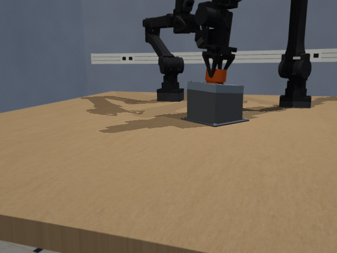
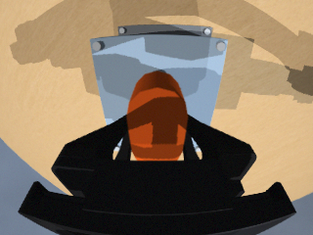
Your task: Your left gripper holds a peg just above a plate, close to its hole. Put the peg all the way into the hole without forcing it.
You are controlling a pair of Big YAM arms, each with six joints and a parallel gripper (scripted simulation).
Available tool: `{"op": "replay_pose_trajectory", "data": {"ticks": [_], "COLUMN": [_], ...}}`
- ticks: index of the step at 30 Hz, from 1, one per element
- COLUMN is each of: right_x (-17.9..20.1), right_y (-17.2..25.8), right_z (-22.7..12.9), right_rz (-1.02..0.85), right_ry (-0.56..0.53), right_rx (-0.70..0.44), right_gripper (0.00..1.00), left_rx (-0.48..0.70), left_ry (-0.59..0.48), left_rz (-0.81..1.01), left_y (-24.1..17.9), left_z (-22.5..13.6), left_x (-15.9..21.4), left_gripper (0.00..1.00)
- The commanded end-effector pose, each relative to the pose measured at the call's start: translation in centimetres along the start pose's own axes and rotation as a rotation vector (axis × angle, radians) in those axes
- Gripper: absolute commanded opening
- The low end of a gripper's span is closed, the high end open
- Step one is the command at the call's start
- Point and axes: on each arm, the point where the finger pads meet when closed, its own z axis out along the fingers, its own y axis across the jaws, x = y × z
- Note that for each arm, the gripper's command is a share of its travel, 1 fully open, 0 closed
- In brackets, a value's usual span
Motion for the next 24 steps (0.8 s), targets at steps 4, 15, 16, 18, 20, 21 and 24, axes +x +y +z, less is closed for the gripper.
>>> {"op": "replay_pose_trajectory", "data": {"ticks": [4,15,16,18,20,21,24], "right_x": [-2.5,-2.5,-2.5,-2.5,-2.5,-2.5,-2.5], "right_y": [-0.1,-0.1,-0.1,-0.1,-0.1,-0.1,-0.1], "right_z": [-0.1,-0.1,-0.1,-0.1,-0.1,-0.1,-0.1], "right_rz": [0.003,0.003,0.003,0.003,0.003,0.003,0.003], "right_ry": [-0.043,-0.043,-0.043,-0.043,-0.043,-0.043,-0.043], "right_rx": [0.005,0.005,0.005,0.005,0.005,0.005,0.005], "right_gripper": [1.0,1.0,1.0,1.0,1.0,1.0,1.0], "left_rx": [0.018,-0.028,-0.028,-0.028,-0.028,-0.032,-0.074], "left_ry": [0.0,0.003,0.002,0.002,0.002,0.003,0.007], "left_rz": [0.0,0.008,0.008,0.008,0.008,0.001,0.004], "left_y": [-0.3,1.5,1.5,1.5,1.5,1.5,1.5], "left_z": [2.1,-1.7,-1.7,-1.7,-1.7,-1.9,-4.1], "left_x": [-0.6,-0.8,-0.8,-0.8,-0.8,-0.2,0.5], "left_gripper": [0.4,0.4,0.4,0.4,0.57,0.68,0.7]}}
